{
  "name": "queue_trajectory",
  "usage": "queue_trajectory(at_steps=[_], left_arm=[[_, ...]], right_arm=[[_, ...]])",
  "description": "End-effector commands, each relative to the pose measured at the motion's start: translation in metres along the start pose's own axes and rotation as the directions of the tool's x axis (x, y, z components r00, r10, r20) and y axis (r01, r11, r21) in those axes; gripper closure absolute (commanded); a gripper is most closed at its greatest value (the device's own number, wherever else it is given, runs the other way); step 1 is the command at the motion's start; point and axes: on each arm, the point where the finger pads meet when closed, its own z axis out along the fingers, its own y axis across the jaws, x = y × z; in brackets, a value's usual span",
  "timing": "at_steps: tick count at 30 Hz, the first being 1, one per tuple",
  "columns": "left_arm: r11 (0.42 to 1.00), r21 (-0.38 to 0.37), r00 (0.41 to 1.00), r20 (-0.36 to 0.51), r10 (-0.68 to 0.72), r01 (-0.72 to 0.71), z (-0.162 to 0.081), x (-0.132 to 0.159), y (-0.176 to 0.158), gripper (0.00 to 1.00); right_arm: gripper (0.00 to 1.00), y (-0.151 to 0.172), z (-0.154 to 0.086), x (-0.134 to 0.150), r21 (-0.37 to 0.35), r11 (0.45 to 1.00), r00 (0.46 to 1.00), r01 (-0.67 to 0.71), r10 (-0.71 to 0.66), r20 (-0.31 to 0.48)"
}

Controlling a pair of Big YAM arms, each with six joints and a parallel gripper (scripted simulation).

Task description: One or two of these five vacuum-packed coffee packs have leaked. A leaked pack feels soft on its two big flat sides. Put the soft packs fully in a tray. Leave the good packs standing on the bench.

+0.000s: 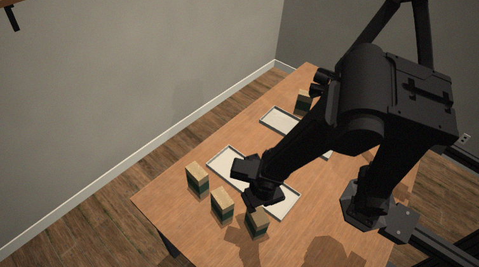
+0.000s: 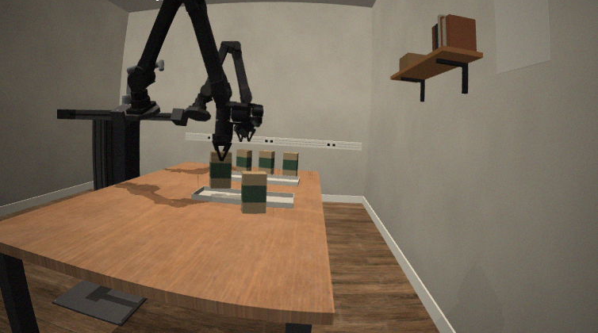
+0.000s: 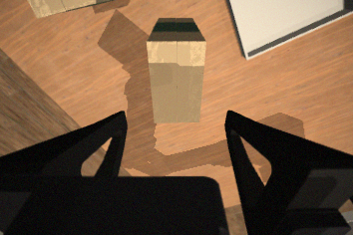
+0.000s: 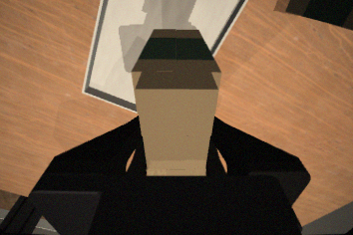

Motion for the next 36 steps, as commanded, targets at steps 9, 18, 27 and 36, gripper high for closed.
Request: queue_trajectory(at_steps=[9, 18, 27, 36], left_arm=[[1.000, -0.012, 1.000, 0.009, -0.008, 0.008, -0.002, -0.004, 0.005, 0.24], [1.000, -0.012, 1.000, 0.009, -0.008, 0.008, -0.002, -0.004, 0.005, 0.24], [1.000, -0.012, 1.000, 0.009, -0.008, 0.008, -0.002, -0.004, 0.005, 0.24], [1.000, -0.012, 1.000, 0.009, -0.008, 0.008, -0.002, -0.004, 0.005, 0.24]], right_arm=[[0.77, 0.027, -0.004, -0.030, 0.010, 0.999, 0.999, -0.035, 0.035, 0.021], [0.77, 0.021, -0.006, -0.026, 0.010, 0.999, 0.999, -0.043, 0.043, 0.026], [0.77, 0.018, -0.003, -0.033, 0.014, 0.998, 0.997, -0.062, 0.061, 0.038], [0.77, 0.018, 0.013, -0.029, 0.012, 0.999, 0.999, -0.044, 0.043, 0.027]])
